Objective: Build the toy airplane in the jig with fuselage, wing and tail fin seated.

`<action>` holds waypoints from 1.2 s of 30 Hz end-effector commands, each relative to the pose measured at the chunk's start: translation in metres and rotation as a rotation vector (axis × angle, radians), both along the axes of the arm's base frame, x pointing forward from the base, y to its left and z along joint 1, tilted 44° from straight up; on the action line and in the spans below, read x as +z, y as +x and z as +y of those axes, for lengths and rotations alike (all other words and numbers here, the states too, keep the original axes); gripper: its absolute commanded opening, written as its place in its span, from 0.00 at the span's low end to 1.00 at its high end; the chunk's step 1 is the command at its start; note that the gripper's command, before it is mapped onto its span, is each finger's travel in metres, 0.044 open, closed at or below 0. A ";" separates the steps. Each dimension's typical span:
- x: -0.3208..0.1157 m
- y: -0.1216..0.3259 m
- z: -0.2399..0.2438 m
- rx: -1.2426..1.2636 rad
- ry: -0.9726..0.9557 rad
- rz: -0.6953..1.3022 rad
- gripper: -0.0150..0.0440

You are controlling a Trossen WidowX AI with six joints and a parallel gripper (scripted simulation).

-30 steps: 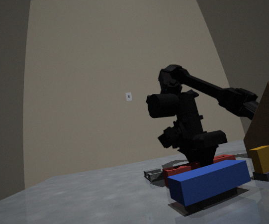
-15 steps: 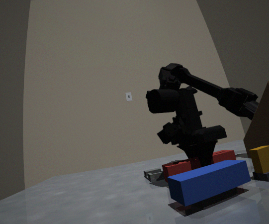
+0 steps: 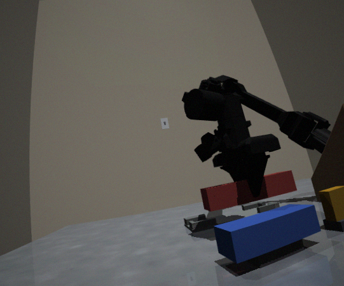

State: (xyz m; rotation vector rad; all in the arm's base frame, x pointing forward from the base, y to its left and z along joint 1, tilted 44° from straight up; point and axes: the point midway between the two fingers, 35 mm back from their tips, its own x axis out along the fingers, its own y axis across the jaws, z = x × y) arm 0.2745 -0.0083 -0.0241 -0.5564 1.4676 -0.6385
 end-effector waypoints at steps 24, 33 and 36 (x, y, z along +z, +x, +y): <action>0.056 -0.005 0.049 -0.005 0.001 -0.009 0.25; 0.061 -0.004 0.031 -0.031 0.024 -0.014 0.25; 0.064 -0.003 0.022 -0.020 0.028 -0.007 0.25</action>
